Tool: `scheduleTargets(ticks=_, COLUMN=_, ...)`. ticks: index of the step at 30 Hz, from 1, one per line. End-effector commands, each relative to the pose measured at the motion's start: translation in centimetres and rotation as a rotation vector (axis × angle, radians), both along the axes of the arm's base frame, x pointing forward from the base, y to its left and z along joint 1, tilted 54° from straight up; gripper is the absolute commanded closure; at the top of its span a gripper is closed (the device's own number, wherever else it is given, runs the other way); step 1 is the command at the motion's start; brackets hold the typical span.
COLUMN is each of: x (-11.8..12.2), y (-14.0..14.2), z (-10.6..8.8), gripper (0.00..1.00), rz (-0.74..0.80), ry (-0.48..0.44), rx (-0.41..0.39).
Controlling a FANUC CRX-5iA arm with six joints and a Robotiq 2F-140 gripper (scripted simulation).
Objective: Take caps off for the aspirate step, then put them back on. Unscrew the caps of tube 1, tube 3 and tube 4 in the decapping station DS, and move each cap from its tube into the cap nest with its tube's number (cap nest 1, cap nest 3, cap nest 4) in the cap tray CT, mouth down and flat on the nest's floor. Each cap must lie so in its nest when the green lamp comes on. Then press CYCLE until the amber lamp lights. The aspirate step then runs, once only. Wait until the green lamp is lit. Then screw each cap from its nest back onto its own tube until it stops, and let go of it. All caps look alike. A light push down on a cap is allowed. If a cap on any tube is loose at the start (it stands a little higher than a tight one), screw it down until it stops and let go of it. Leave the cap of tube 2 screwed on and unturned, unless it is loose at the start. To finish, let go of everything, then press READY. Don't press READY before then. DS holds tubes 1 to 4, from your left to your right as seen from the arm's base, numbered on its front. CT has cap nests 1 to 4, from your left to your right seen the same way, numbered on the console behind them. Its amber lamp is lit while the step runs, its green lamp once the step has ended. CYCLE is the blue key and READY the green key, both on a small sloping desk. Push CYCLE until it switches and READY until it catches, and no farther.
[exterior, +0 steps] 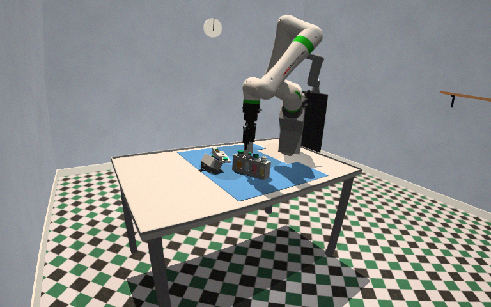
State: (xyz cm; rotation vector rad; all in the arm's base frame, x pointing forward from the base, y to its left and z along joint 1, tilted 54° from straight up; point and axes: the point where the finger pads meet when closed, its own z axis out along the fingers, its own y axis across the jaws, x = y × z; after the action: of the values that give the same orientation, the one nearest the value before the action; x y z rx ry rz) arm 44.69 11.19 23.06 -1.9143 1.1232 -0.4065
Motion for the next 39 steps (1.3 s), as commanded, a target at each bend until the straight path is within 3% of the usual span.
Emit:
scheduleTargets(ticks=1, x=-0.2, y=-0.1, z=0.1, gripper=0.65, rz=-0.092, ry=0.079, rx=0.088)
scheduleTargets(ticks=15, x=-0.4, y=-0.3, z=0.4, gripper=0.65, rz=-0.092, ry=0.079, rx=0.088)
scheduleTargets(ticks=16, x=-0.4, y=-0.3, z=0.4, gripper=1.00, rz=-0.092, ry=0.079, rx=0.088)
scheduleTargets(ticks=30, x=-0.4, y=-0.3, z=0.4, gripper=1.00, rz=-0.092, ry=0.079, rx=0.088)
scheduleTargets(ticks=39, x=-1.9, y=-1.5, z=1.8, gripper=1.00, rz=-0.092, ry=0.079, rx=0.088)
